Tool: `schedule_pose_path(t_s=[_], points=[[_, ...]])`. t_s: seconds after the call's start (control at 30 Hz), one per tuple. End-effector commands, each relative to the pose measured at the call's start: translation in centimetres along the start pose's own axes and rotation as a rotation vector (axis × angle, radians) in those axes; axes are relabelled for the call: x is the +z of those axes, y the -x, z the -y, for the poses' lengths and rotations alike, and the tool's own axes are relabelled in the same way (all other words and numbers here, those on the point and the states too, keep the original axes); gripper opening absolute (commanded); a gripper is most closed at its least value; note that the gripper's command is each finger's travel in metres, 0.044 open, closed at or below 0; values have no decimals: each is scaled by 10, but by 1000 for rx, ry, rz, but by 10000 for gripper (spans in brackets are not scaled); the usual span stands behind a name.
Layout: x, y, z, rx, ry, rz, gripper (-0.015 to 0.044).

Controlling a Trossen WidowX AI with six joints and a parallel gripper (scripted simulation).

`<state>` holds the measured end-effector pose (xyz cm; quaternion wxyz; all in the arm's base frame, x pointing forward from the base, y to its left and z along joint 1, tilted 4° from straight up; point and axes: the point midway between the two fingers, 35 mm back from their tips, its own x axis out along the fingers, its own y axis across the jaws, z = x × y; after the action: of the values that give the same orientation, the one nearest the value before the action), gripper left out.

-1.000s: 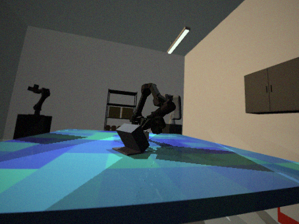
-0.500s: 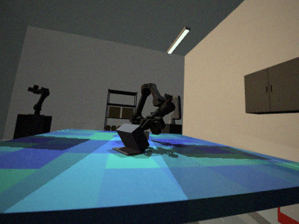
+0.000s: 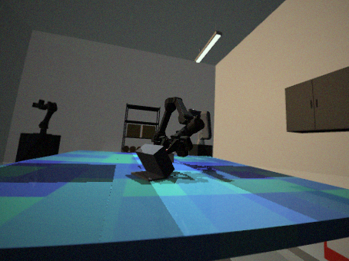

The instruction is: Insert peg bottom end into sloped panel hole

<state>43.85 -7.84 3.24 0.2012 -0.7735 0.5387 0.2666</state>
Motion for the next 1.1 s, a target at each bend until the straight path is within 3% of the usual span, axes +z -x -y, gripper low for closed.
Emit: schedule_pose_path(t_s=[0.0, 0.17, 1.07], points=[[0, 0, 0, -1, 0, 0, 315], [0, 5, 1, 0, 1, 2, 440], [4, 62, 4, 1, 10, 14, 440]])
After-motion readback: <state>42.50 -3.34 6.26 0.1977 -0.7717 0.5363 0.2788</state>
